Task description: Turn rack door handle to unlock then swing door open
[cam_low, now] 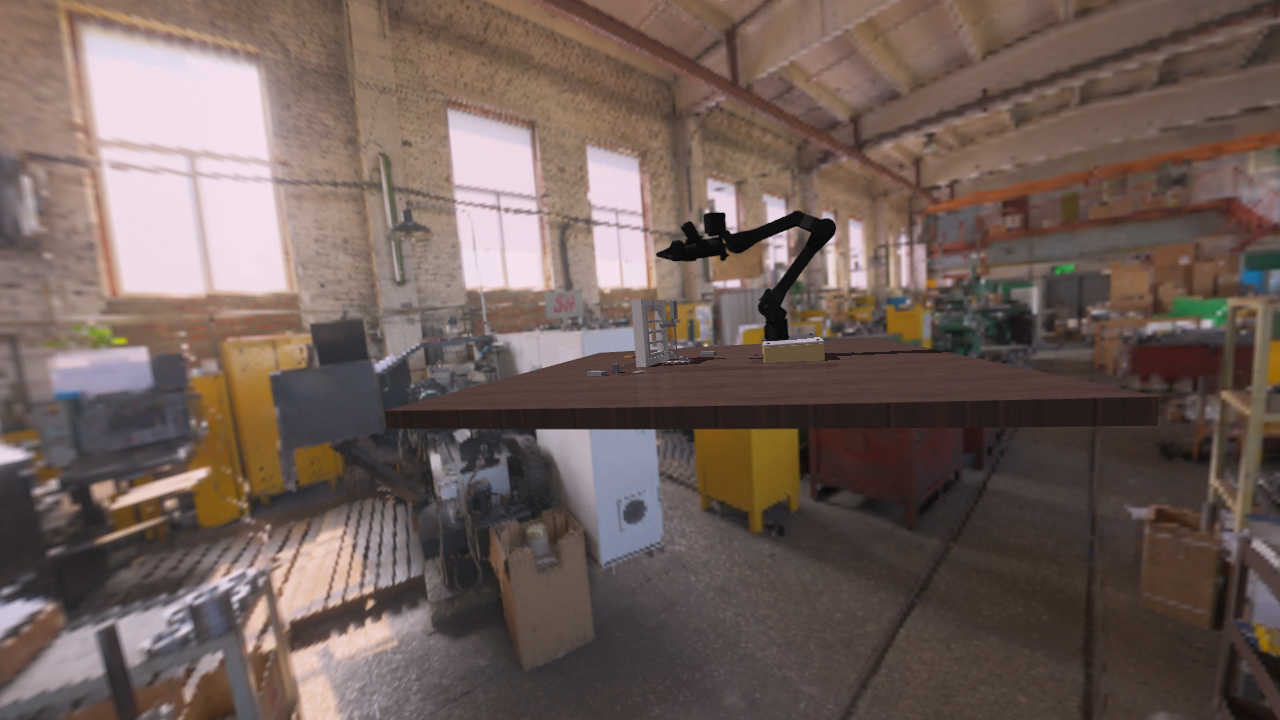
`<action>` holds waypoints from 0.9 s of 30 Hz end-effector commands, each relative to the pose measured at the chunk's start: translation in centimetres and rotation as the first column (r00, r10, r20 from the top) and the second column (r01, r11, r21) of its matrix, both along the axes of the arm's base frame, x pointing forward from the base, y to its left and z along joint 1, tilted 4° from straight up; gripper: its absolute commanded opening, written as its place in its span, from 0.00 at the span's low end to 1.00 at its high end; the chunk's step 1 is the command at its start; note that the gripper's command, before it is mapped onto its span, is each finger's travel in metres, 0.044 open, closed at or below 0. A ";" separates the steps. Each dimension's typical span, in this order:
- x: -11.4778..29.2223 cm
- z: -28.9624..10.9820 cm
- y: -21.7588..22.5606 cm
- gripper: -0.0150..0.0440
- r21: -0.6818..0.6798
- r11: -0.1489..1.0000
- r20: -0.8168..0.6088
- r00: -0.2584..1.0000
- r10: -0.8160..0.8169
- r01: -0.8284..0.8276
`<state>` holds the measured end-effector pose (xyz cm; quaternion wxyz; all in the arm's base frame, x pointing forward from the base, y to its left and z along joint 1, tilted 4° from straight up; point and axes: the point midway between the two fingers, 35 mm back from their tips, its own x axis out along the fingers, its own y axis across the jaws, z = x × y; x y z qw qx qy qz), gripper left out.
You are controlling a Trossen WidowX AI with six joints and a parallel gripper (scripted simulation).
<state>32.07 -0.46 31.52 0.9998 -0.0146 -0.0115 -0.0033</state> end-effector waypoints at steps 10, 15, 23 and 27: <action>2.1 -1.5 -0.4 0.73 -0.002 1.000 -0.185 0.983 -0.006 0.006; 3.1 -2.4 -0.6 0.73 -0.001 1.000 -0.291 0.957 -0.007 0.007; 4.1 -3.9 -0.9 0.73 0.003 1.000 -0.454 0.891 -0.007 0.009; 4.5 -4.6 -1.1 0.73 0.006 1.000 -0.530 0.848 -0.006 0.010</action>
